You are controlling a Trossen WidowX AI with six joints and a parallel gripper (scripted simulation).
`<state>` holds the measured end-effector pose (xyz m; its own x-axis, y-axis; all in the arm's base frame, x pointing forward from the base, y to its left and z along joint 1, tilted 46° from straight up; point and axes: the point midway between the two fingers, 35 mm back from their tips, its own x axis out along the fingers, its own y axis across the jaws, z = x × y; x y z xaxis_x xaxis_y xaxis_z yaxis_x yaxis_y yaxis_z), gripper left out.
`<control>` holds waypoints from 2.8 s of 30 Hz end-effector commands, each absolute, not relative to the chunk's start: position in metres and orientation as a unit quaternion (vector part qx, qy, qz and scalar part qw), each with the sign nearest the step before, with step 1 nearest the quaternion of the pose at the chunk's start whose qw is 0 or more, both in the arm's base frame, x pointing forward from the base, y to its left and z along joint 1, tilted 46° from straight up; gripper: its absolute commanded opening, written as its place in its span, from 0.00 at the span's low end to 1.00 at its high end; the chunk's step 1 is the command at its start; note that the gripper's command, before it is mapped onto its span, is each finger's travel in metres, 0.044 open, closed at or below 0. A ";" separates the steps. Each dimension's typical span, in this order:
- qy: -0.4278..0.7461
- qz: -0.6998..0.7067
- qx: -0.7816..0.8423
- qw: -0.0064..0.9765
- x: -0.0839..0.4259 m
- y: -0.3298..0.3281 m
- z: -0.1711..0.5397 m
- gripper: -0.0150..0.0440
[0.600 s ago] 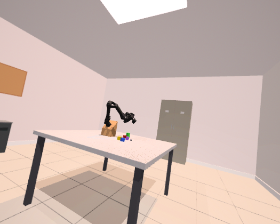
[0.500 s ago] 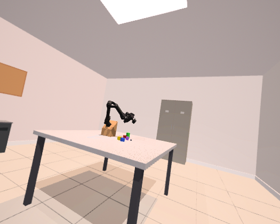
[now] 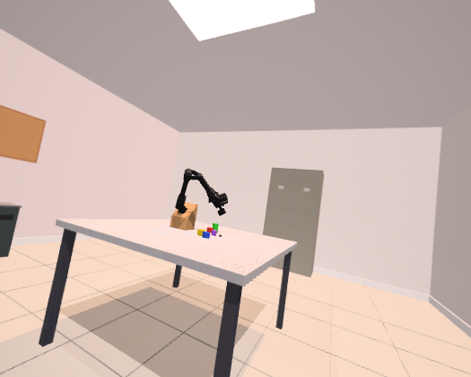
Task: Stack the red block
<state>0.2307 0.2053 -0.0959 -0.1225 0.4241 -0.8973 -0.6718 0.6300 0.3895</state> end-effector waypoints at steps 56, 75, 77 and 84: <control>0.692 0.103 -0.573 0.426 0.224 0.032 -0.128 1.00; 0.693 0.102 -0.574 0.425 0.224 0.011 -0.148 1.00; 0.693 0.102 -0.574 0.425 0.224 0.011 -0.148 1.00; 0.693 0.102 -0.574 0.425 0.224 0.011 -0.148 1.00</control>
<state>0.2281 0.0140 -0.1462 0.0291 -0.7014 -0.7122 -0.8758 0.3256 -0.3563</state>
